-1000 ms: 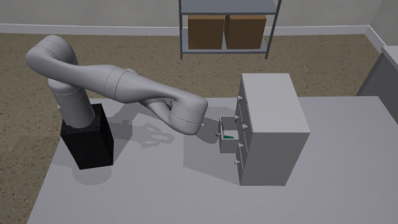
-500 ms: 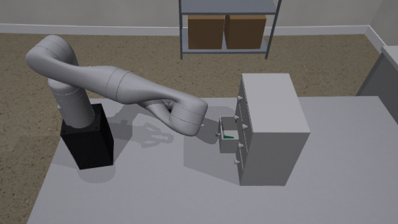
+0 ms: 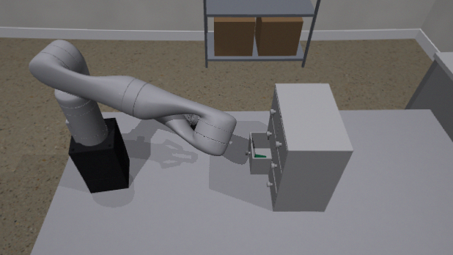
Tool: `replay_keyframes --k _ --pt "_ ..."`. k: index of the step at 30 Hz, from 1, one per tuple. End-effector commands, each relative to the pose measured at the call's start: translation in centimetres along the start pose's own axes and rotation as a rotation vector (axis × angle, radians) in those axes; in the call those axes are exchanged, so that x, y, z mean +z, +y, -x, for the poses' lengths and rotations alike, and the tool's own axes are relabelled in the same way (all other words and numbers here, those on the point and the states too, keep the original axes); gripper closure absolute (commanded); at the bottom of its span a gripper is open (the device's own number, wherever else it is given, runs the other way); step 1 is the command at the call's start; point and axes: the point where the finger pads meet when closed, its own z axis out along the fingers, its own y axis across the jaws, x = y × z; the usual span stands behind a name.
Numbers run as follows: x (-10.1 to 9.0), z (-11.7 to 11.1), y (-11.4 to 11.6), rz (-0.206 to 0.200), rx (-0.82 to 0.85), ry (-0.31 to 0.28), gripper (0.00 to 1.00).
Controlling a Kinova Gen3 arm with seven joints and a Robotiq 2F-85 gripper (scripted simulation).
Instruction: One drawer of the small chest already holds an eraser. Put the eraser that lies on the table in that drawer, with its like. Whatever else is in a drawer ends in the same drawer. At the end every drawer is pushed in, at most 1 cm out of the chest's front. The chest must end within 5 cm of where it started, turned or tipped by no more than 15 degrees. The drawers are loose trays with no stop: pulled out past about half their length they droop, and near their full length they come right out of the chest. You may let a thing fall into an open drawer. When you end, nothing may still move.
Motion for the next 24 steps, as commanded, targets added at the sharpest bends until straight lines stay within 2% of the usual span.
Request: replay_keyframes --k 1,24 --pt "-0.02 0.09 -0.07 -0.001 -0.001 0.001 0.81" --pt "-0.04 0.1 -0.07 -0.002 0.0 0.011 0.81"
